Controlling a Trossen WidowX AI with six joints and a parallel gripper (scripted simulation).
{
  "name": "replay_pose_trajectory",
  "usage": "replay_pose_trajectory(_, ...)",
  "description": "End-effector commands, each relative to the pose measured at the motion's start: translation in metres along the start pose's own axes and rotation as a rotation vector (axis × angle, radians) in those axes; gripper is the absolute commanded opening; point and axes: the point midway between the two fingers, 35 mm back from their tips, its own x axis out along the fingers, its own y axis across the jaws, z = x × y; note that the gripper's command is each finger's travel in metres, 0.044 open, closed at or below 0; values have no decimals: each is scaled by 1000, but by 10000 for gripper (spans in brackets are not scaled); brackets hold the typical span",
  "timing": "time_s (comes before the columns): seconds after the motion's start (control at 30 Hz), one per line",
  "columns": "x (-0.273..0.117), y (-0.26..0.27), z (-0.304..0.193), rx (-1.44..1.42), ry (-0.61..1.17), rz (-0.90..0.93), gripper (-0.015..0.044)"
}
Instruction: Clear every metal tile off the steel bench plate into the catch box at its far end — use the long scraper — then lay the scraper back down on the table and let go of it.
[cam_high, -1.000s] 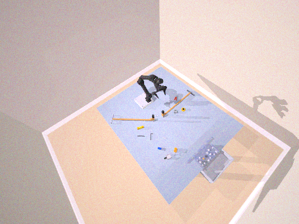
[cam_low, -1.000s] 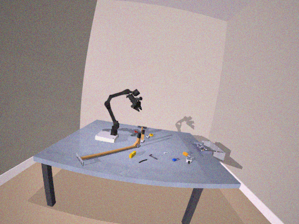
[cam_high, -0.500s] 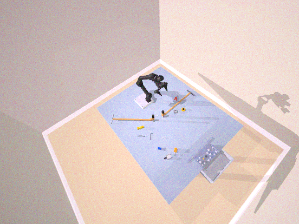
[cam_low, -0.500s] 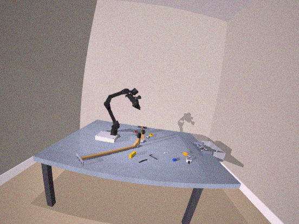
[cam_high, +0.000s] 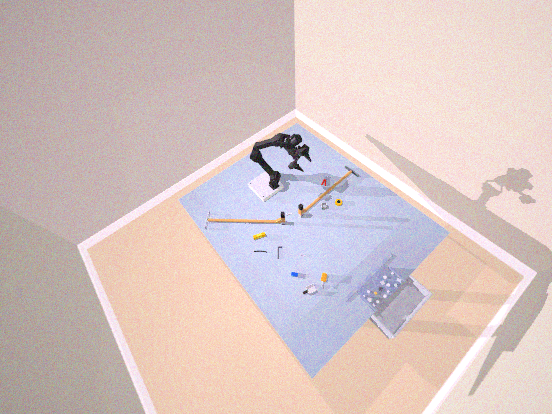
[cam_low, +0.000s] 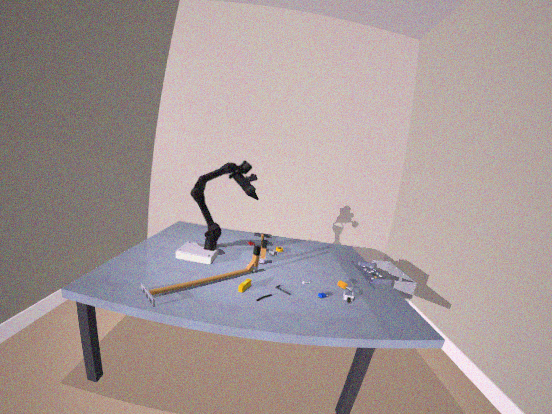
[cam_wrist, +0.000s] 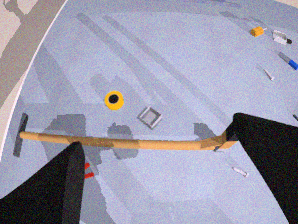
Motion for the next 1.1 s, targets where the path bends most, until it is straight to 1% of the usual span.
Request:
replay_pose_trajectory(0.0,-8,11,3,-45,-25,55,440)
replay_pose_trajectory(1.07,-57,90,-10,-374,-114,446,440)
